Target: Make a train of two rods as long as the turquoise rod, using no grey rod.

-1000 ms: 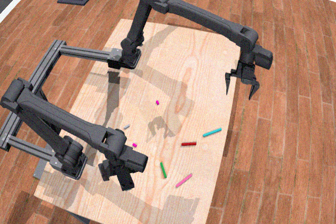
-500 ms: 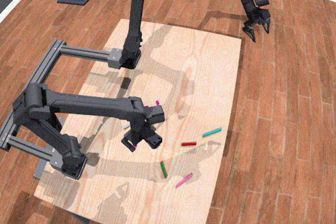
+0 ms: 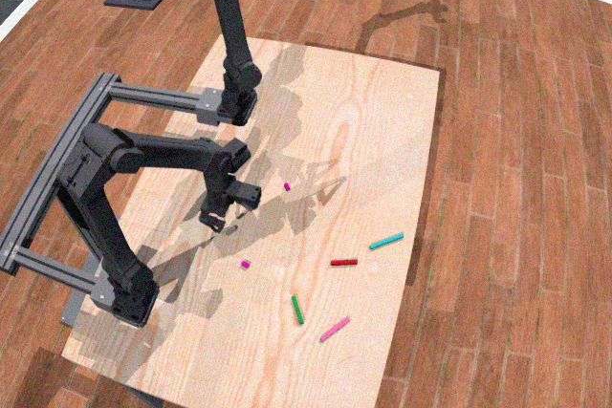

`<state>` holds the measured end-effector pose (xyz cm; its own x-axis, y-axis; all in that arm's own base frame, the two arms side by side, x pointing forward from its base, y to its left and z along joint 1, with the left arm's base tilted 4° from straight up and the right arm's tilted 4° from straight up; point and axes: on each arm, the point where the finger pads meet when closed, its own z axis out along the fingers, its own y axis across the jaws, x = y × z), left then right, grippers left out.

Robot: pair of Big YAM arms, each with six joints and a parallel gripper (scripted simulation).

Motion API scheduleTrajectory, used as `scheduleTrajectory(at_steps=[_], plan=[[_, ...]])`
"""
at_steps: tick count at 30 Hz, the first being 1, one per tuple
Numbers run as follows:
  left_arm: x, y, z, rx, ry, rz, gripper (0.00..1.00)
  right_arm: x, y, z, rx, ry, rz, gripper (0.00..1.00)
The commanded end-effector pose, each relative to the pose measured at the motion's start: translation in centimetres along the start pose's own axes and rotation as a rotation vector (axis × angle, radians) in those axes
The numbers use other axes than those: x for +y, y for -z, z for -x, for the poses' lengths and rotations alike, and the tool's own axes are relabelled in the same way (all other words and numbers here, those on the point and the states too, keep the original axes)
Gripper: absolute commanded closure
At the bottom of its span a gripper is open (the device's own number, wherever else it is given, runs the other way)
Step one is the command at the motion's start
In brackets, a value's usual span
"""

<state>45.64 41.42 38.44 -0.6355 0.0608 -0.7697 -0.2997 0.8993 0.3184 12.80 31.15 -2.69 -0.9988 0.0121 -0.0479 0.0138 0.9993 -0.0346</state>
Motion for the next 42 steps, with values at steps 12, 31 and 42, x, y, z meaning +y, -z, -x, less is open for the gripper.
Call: scheduleTrajectory(at_steps=[12, 31, 42], plan=[[23.8, 19.5, -12.4, -0.217, 0.494, 0.724, 0.00, 2.4, -1.0, -2.4, -0.024, 0.006, 0.048, 0.00], [28.8, 33.1, -20.1, -0.343, 0.642, 1.087, 0.00, 2.4, -1.0, -2.5, -0.023, 0.014, 0.048, 0.00], [28.9, 33.2, -20.2, -0.344, 0.643, 1.091, 0.00, 2.4, -1.0, -2.5, -0.023, 0.014, 0.048, 0.00]])
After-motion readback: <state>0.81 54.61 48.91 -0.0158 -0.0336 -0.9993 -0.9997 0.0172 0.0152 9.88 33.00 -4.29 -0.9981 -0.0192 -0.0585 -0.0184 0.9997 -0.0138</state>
